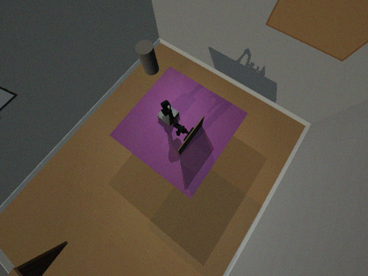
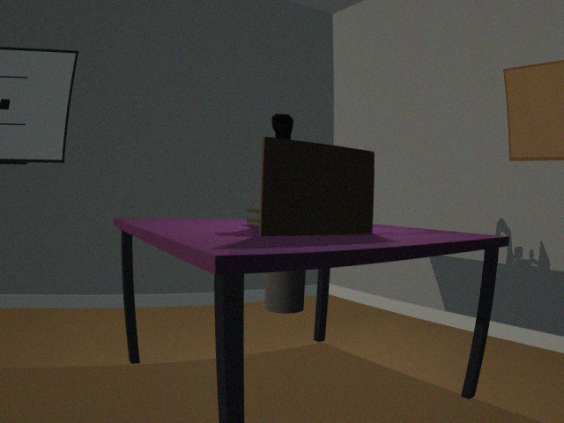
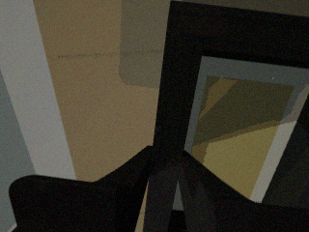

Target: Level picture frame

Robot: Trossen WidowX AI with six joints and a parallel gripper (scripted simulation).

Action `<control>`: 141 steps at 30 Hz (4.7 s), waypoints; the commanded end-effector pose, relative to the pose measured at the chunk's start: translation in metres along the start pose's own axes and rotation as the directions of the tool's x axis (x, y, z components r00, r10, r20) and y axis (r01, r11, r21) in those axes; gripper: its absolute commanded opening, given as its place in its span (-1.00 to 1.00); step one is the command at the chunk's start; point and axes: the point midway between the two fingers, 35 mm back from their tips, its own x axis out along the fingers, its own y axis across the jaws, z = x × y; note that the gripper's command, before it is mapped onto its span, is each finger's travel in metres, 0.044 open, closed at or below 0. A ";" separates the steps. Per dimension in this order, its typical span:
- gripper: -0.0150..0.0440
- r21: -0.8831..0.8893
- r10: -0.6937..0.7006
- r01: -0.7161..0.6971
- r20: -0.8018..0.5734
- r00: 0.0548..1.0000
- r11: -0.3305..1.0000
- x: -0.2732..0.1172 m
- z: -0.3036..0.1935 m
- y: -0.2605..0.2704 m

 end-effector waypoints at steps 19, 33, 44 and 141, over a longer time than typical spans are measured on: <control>-0.49 0.002 0.004 -0.004 0.002 1.000 1.000 0.000 0.000 0.004; -0.49 0.002 0.004 -0.004 0.002 1.000 1.000 0.000 0.000 0.006; -0.49 0.002 0.004 -0.004 0.002 1.000 1.000 0.000 0.000 0.007; -0.49 0.002 0.004 -0.004 0.002 1.000 1.000 0.000 -0.003 0.012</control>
